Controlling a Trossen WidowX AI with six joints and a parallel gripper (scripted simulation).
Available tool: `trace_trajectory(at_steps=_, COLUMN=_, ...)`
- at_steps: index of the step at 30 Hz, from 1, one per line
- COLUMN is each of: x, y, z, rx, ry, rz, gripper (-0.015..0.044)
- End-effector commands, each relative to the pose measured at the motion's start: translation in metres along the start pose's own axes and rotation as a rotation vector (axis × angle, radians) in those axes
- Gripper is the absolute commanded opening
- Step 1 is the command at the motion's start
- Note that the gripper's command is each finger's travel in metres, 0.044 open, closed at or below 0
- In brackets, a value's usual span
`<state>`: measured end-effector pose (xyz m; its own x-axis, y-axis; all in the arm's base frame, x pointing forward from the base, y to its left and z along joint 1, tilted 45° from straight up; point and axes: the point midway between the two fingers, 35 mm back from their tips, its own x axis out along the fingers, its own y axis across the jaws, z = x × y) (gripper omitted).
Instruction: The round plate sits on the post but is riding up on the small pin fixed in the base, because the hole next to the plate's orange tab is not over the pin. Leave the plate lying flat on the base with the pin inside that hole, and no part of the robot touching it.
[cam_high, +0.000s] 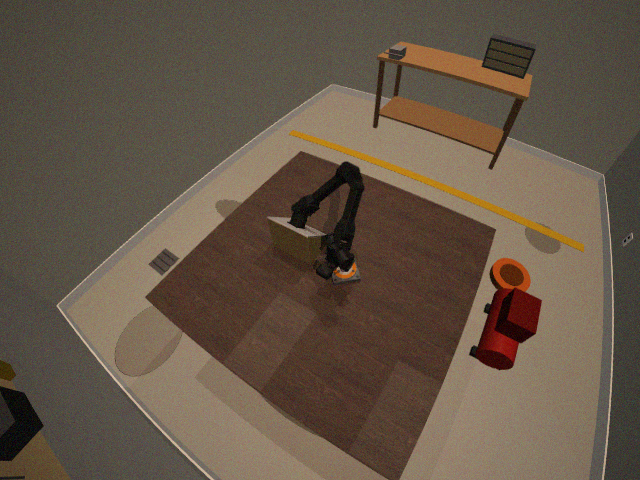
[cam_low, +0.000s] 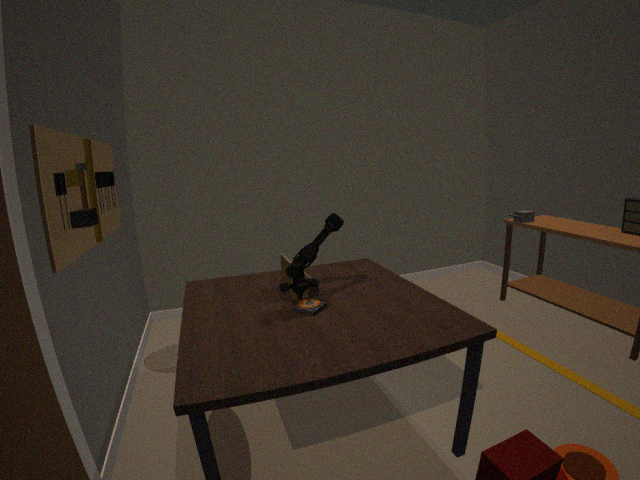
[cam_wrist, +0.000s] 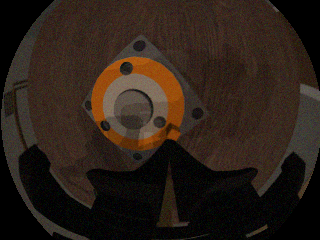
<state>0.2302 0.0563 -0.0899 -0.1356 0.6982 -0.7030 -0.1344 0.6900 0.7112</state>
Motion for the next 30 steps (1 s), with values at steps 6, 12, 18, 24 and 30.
trace_trajectory(at_steps=6, x=0.0, y=-0.007, z=0.011, rx=-0.01, ry=-0.001, rz=-0.008, gripper=0.0)
trace_trajectory(at_steps=12, x=0.0, y=-0.009, z=0.017, rx=-0.01, ry=-0.001, rz=-0.008, gripper=0.0)
trace_trajectory(at_steps=18, x=0.0, y=-0.011, z=0.022, rx=-0.01, ry=-0.001, rz=-0.008, gripper=0.0)
trace_trajectory(at_steps=24, x=0.0, y=-0.012, z=0.029, rx=-0.011, ry=-0.002, rz=-0.008, gripper=0.0)
trace_trajectory(at_steps=30, x=0.0, y=-0.012, z=0.033, rx=-0.011, ry=-0.002, rz=-0.008, gripper=0.0)
